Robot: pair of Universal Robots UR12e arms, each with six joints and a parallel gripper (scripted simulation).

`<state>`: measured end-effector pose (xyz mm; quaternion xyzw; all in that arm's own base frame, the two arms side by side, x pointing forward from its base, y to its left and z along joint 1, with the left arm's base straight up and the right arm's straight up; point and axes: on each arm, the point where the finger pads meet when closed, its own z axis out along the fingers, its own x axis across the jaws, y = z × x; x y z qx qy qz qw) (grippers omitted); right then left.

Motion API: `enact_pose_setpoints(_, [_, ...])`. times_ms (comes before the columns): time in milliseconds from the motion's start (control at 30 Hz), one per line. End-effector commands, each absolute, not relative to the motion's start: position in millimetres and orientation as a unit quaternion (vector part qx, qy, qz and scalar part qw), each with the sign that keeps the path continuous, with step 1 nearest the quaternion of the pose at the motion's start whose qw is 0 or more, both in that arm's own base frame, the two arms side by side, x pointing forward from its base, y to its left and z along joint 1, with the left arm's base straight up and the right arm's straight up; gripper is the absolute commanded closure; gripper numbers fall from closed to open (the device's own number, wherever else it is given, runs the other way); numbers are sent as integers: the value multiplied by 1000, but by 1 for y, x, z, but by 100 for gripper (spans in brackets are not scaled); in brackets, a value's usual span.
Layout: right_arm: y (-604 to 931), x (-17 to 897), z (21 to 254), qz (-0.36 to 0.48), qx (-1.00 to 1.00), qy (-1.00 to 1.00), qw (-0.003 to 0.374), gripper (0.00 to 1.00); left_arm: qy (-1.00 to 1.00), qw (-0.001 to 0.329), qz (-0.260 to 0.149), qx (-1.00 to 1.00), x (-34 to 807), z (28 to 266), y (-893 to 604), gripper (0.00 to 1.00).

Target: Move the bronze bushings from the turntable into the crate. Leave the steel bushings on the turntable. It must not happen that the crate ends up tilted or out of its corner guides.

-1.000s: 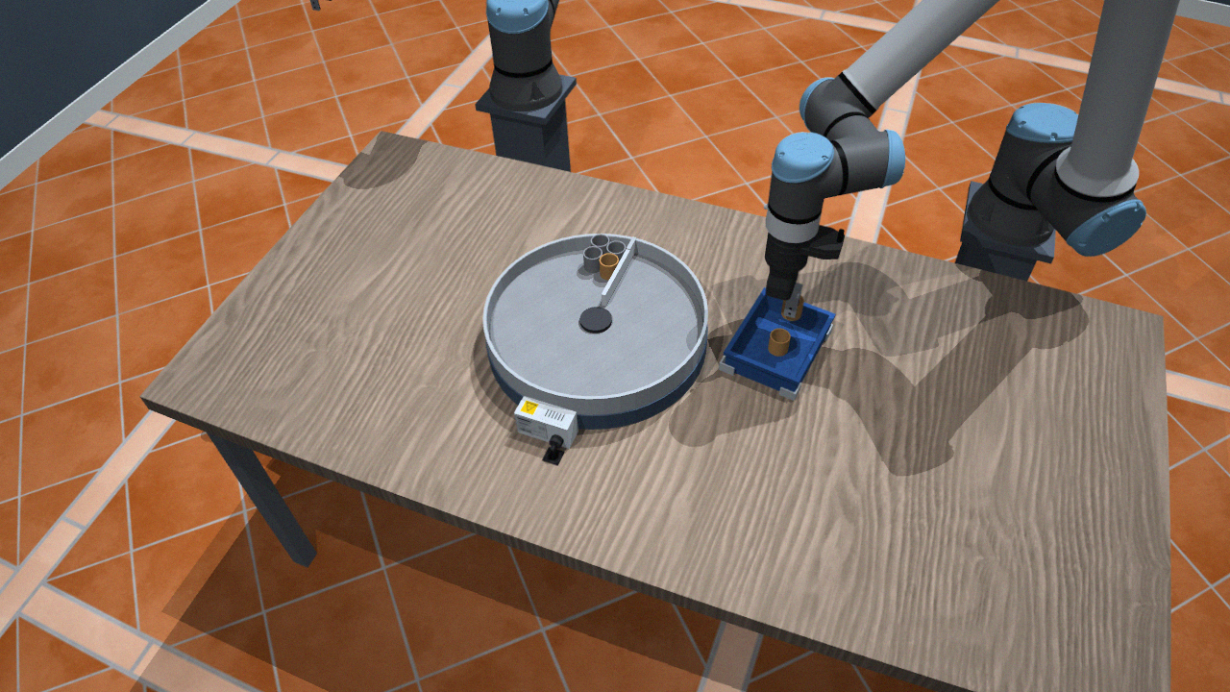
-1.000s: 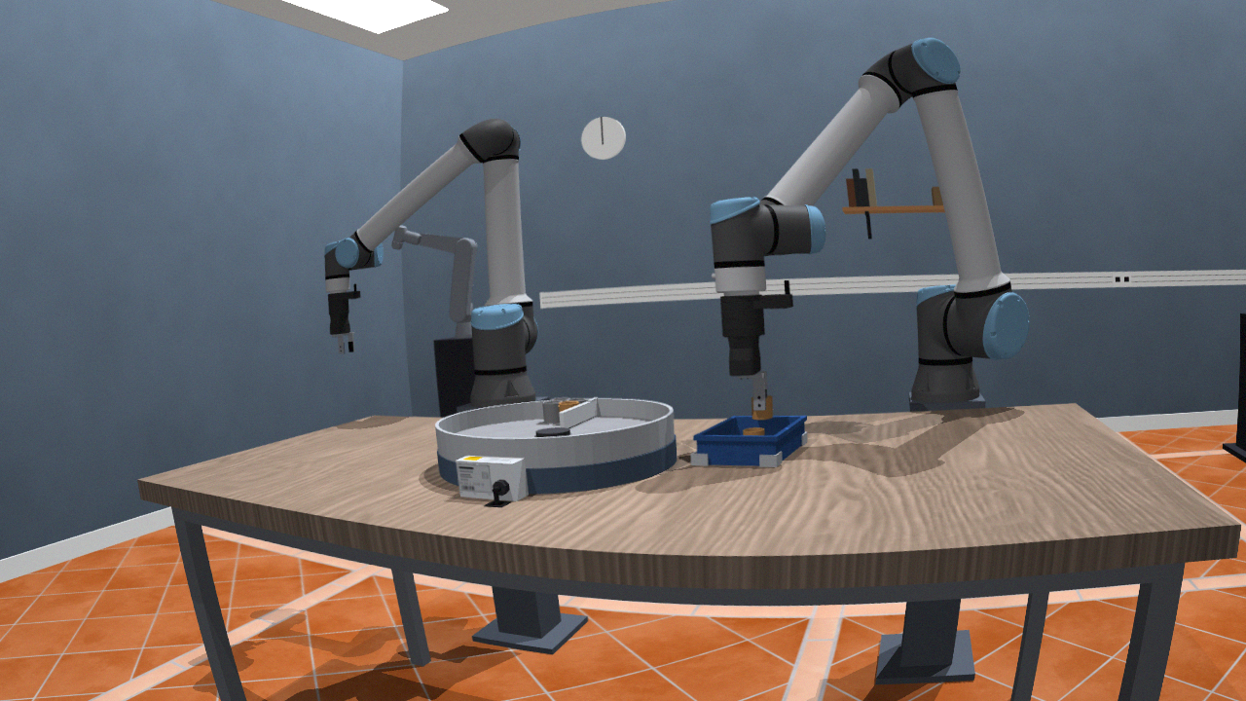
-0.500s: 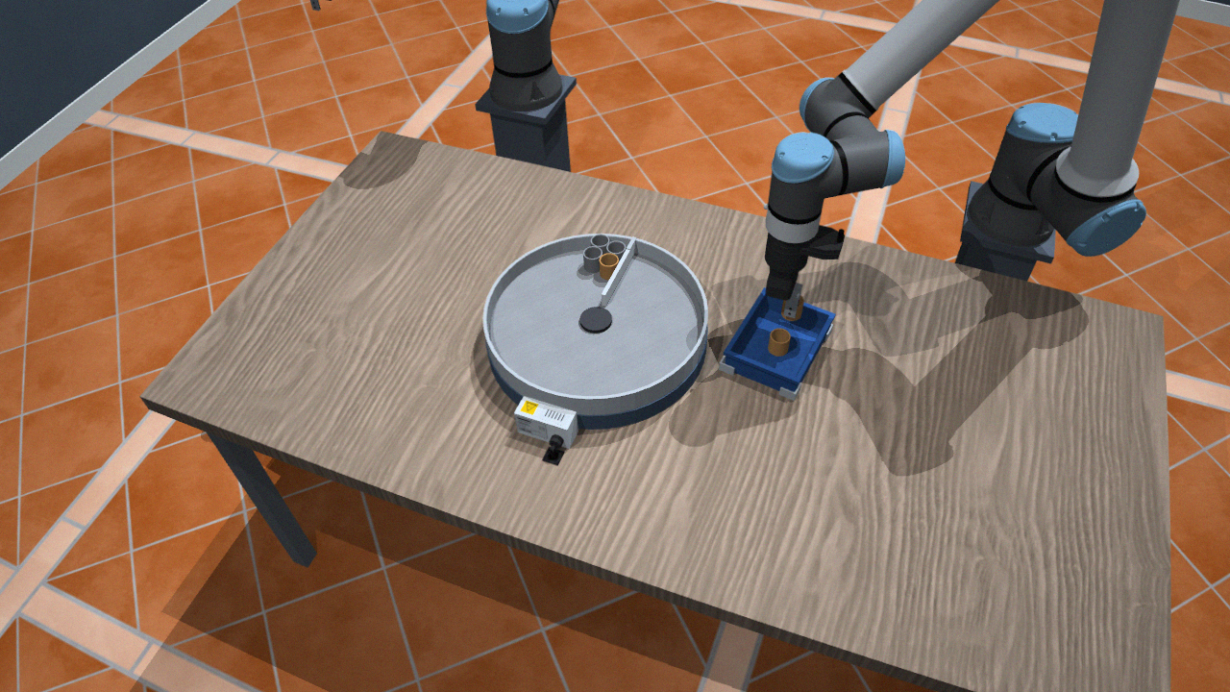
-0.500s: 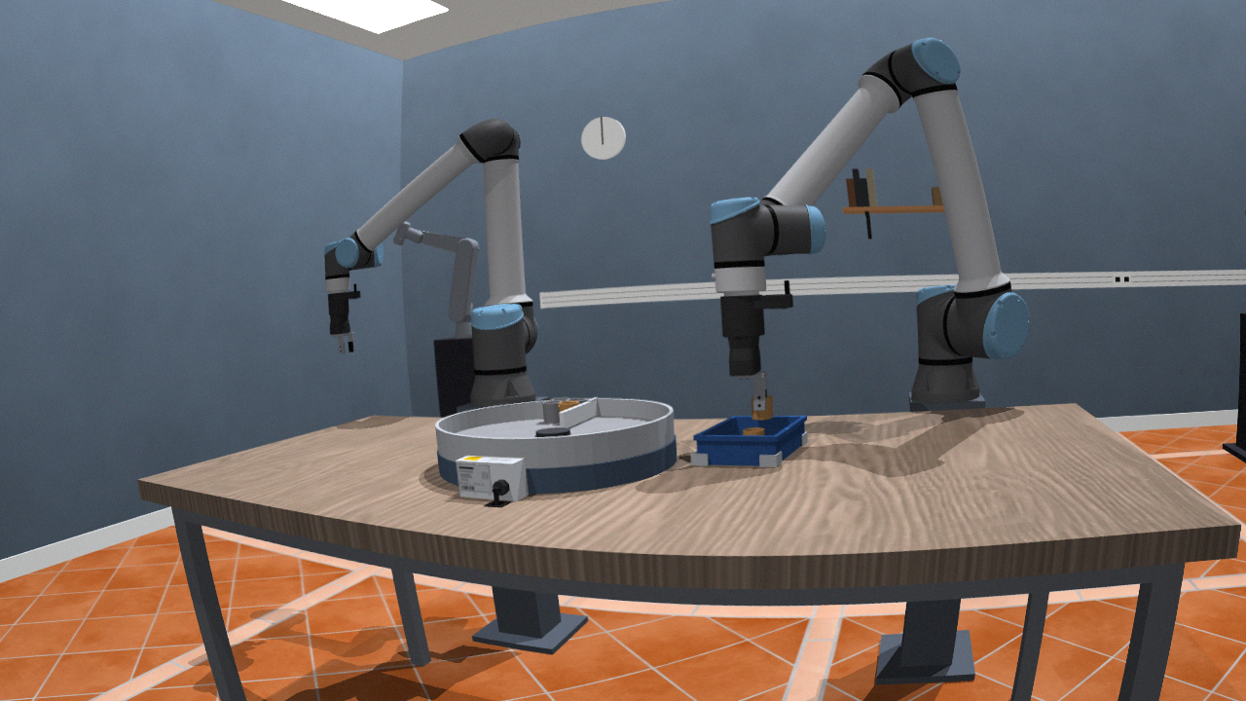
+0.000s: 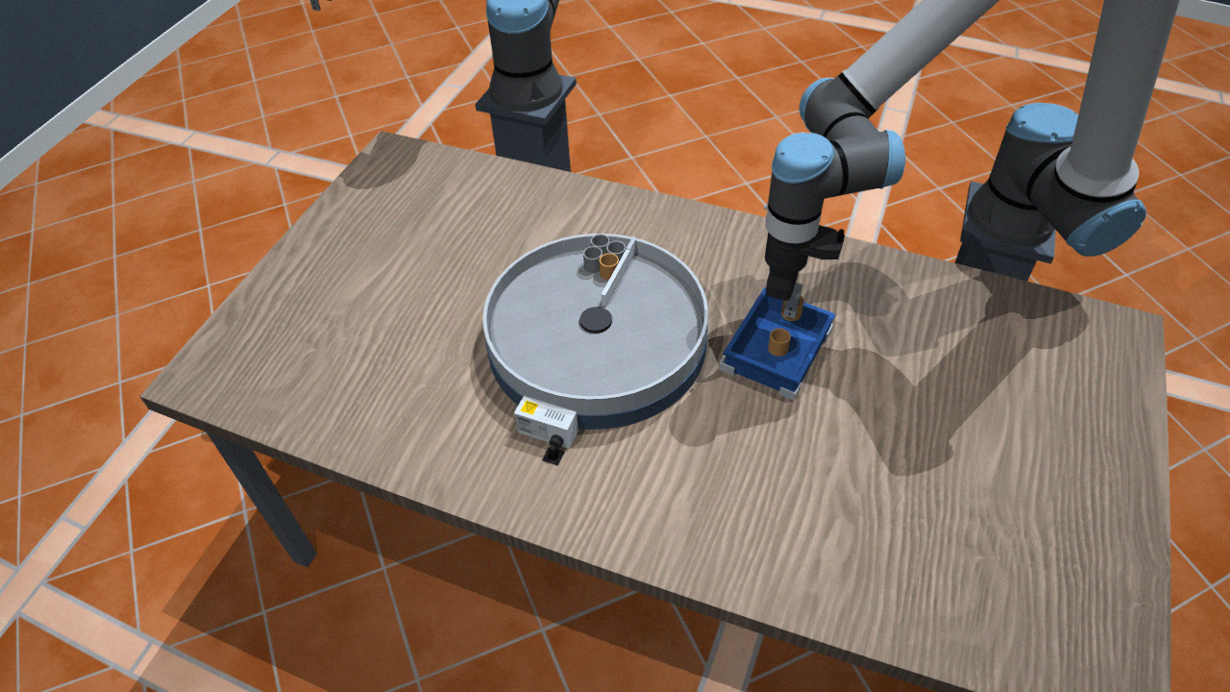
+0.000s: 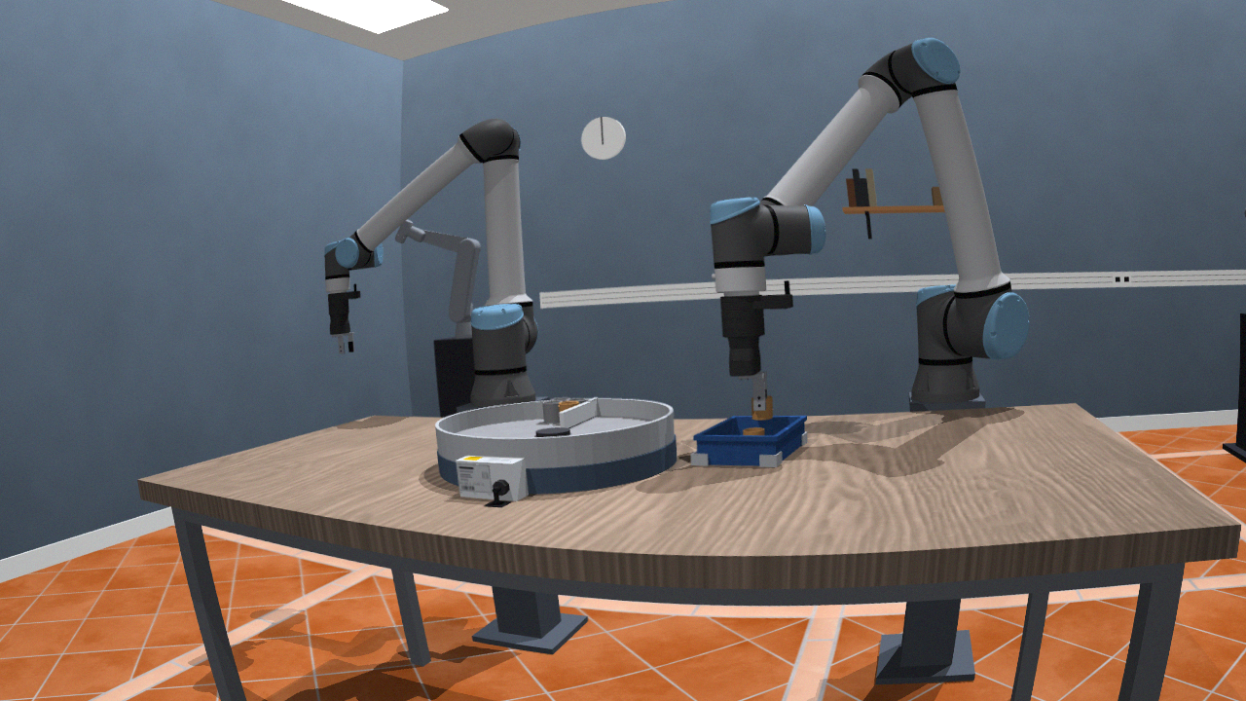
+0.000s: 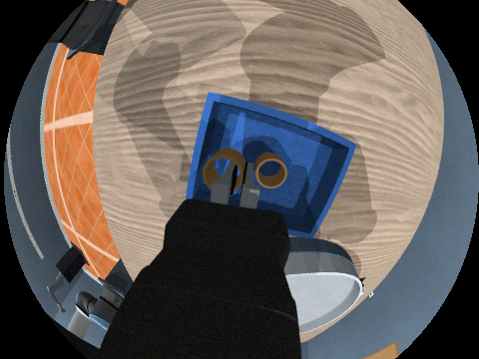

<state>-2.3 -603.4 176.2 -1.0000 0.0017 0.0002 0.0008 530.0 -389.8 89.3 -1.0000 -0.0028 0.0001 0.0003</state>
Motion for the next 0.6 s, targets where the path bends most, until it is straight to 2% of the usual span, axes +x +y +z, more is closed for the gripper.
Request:
enact_pose_setpoints(0, [-604, -2, 177, 0, -1000, 2, 0, 0, -3, 0, -1, -1000, 531, 89, -390, 100])
enact_pose_setpoints(567, [-604, -2, 177, 0, -1000, 2, 0, 0, -3, 0, -1, -1000, 531, 66, -390, 100])
